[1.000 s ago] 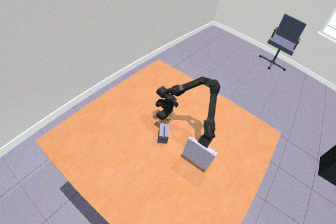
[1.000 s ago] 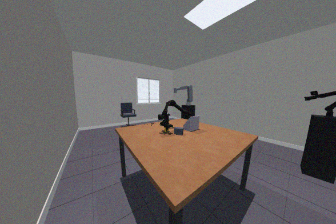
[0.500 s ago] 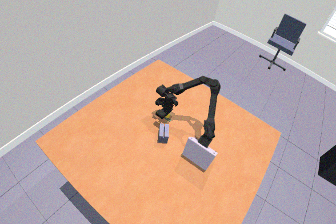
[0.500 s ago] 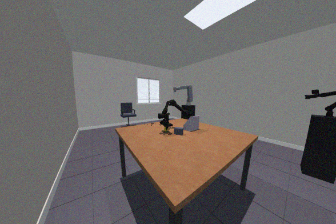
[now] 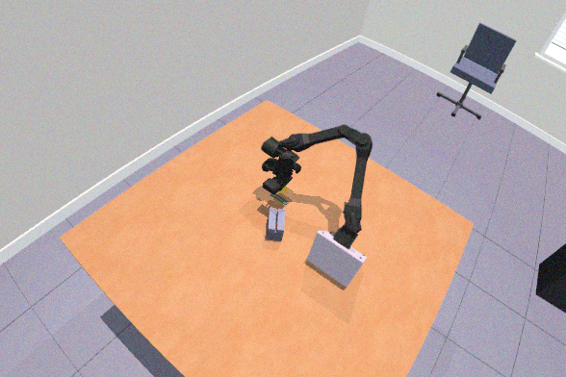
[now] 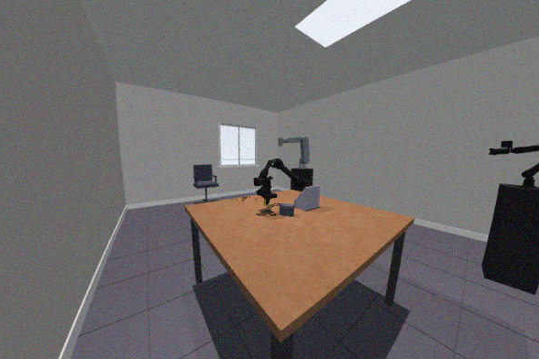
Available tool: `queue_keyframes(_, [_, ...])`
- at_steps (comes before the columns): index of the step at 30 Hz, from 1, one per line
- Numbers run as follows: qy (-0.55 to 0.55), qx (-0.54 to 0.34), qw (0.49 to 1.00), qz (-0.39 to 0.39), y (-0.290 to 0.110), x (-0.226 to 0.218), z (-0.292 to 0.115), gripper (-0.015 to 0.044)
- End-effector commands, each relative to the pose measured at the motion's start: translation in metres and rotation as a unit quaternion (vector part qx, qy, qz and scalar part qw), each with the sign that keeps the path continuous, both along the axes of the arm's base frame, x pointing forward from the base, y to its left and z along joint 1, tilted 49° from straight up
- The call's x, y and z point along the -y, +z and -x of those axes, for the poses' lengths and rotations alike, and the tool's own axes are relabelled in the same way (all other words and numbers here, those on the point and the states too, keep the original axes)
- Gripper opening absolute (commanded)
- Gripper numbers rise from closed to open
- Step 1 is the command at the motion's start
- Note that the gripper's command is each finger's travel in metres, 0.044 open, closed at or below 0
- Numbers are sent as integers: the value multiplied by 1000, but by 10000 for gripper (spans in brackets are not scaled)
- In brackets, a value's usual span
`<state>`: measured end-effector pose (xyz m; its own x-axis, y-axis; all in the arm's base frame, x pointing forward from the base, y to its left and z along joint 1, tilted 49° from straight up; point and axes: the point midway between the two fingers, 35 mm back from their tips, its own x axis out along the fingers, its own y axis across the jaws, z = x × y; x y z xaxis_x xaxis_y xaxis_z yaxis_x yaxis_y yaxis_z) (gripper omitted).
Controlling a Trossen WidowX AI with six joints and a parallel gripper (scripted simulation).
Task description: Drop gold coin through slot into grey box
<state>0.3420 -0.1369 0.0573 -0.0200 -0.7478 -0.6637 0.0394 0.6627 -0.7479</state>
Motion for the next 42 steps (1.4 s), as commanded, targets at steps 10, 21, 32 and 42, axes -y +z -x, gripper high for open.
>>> queue_keyframes(10, [-2, -3, 1000, 0, 26, -26, 1, 0])
queue_keyframes(21, [-30, 26, 999, 2, 35, -34, 3, 0])
queue_keyframes(32, [-155, 168, 973, 7, 38, -31, 3, 0])
queue_keyframes(42, [-264, 291, 919, 11, 41, -29, 3, 0])
